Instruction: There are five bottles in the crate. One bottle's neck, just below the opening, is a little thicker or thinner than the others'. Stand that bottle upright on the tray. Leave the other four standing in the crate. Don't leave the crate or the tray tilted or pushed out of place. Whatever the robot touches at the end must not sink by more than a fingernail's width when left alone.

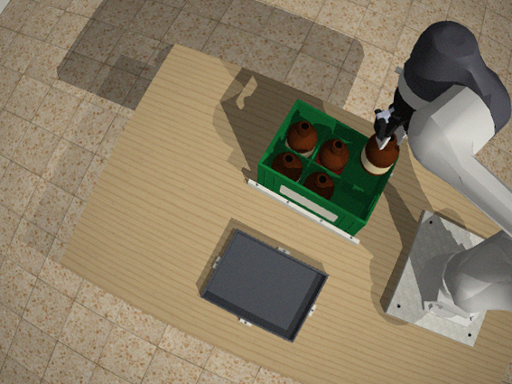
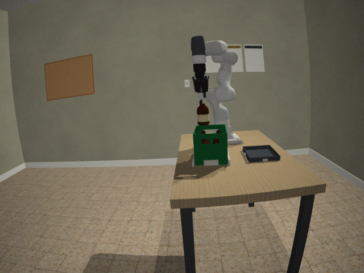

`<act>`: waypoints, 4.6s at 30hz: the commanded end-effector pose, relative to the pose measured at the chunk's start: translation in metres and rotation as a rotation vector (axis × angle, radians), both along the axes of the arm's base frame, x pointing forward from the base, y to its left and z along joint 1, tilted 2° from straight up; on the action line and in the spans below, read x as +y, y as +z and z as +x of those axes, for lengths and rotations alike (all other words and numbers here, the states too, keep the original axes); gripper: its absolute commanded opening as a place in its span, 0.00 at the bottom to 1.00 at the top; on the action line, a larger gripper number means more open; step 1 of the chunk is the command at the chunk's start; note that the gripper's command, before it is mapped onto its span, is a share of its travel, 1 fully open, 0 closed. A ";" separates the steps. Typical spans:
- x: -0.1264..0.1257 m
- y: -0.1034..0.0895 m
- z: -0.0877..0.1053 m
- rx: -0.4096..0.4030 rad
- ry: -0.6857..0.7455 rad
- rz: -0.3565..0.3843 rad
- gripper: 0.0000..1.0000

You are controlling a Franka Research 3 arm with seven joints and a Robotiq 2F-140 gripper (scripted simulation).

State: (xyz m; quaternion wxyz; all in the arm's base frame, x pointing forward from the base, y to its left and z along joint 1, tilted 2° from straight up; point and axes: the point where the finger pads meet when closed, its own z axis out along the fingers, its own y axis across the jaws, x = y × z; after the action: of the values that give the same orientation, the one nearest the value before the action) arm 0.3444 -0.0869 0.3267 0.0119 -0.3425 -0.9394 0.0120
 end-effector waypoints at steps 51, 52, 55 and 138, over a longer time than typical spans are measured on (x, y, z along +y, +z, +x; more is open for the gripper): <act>0.005 0.003 0.001 -0.005 0.002 -0.005 0.10; 0.006 0.003 0.001 -0.005 0.002 -0.005 0.10; 0.008 0.003 0.002 -0.005 0.002 -0.005 0.10; 0.133 0.000 0.019 -0.005 0.002 -0.005 0.10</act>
State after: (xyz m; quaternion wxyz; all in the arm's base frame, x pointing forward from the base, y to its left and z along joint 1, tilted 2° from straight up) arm 0.3613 0.0367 0.3250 0.0097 -0.3299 -0.9438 0.0165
